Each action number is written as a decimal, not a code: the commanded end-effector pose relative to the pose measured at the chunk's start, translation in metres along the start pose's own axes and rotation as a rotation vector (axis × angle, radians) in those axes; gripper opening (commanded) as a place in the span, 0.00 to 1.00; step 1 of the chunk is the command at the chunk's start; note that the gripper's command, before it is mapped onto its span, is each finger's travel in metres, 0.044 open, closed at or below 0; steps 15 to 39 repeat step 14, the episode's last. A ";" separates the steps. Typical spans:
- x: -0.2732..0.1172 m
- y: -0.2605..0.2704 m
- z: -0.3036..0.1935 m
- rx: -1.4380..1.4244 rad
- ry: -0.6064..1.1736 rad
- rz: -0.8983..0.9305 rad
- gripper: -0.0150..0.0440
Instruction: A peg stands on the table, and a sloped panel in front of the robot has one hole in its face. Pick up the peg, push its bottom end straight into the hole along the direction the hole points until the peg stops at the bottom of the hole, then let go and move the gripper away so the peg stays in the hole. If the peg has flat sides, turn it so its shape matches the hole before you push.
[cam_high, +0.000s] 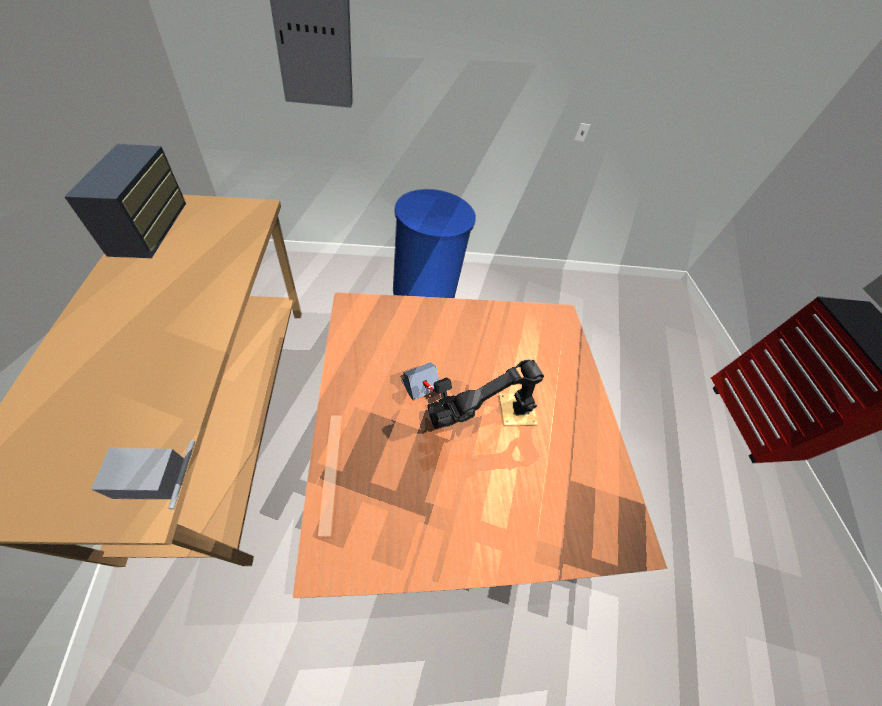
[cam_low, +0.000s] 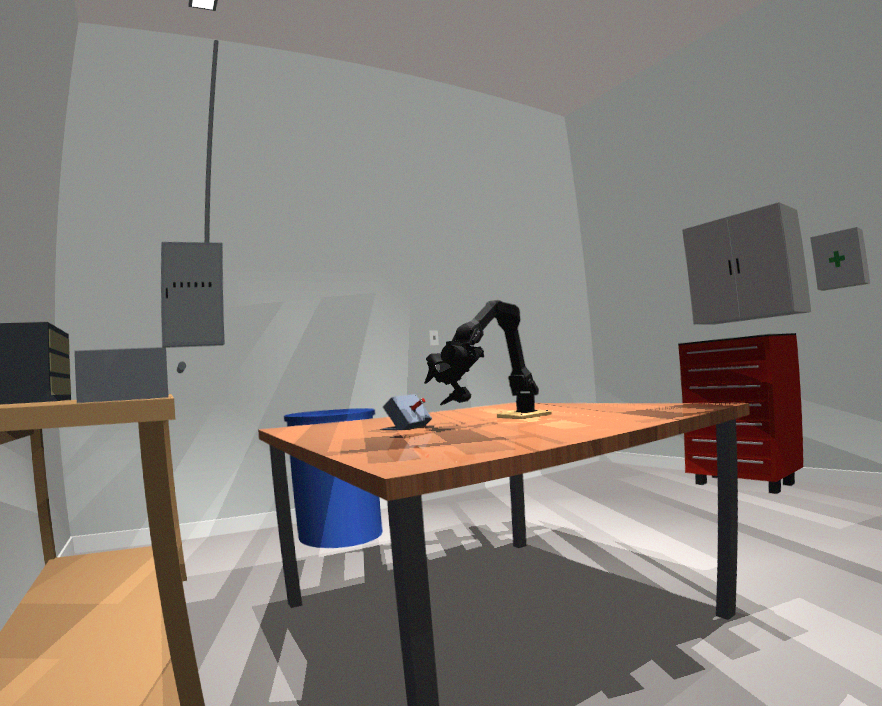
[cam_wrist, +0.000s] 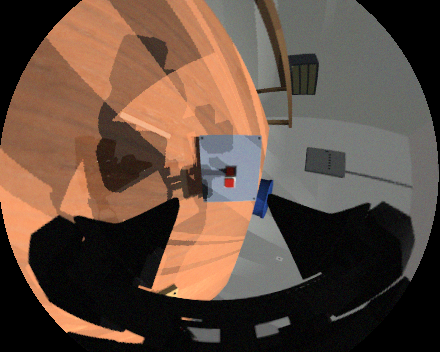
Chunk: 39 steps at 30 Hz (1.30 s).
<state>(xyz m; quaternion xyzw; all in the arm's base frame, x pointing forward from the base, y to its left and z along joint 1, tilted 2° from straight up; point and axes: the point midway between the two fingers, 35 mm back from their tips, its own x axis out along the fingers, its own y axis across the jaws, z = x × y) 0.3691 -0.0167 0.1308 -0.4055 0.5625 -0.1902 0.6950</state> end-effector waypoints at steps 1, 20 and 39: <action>-0.007 -0.002 0.001 0.014 -0.009 -0.007 1.00; -0.023 0.001 -0.001 0.014 -0.009 -0.007 1.00; -0.023 0.001 -0.001 0.014 -0.009 -0.007 1.00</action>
